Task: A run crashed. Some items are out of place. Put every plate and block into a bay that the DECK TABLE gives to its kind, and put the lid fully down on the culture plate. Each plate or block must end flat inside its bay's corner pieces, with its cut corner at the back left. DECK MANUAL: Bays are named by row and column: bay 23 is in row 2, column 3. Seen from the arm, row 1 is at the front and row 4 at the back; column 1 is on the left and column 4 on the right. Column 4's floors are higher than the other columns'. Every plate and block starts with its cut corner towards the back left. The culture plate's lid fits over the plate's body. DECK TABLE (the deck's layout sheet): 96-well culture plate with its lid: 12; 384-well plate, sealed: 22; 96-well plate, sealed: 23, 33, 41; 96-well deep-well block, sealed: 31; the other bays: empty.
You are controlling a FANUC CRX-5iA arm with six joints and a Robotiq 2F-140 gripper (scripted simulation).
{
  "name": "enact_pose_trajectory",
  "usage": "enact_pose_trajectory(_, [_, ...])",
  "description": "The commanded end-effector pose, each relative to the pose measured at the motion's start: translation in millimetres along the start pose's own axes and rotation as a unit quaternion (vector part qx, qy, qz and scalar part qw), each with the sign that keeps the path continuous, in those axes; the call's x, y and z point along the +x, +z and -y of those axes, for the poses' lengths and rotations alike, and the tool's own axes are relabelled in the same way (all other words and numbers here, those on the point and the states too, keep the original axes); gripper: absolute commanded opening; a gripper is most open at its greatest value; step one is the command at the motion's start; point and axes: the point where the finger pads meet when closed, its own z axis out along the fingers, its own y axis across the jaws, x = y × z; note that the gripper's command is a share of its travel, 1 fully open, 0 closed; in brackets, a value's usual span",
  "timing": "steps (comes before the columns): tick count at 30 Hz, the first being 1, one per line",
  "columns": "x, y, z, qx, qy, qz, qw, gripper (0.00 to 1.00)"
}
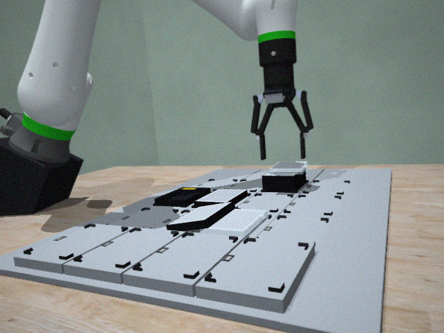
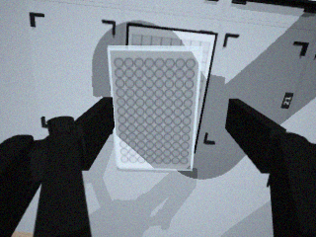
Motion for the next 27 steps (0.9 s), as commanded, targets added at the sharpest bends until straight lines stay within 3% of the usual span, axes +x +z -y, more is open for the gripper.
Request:
enact_pose_trajectory(1, [-7.6,-0.8,12.0,0.0,0.0,0.0,1.0,0.7])
enact_pose_trajectory(27, [-9.4,5.9,14.7,0.0,0.0,0.0,1.0,0.7])
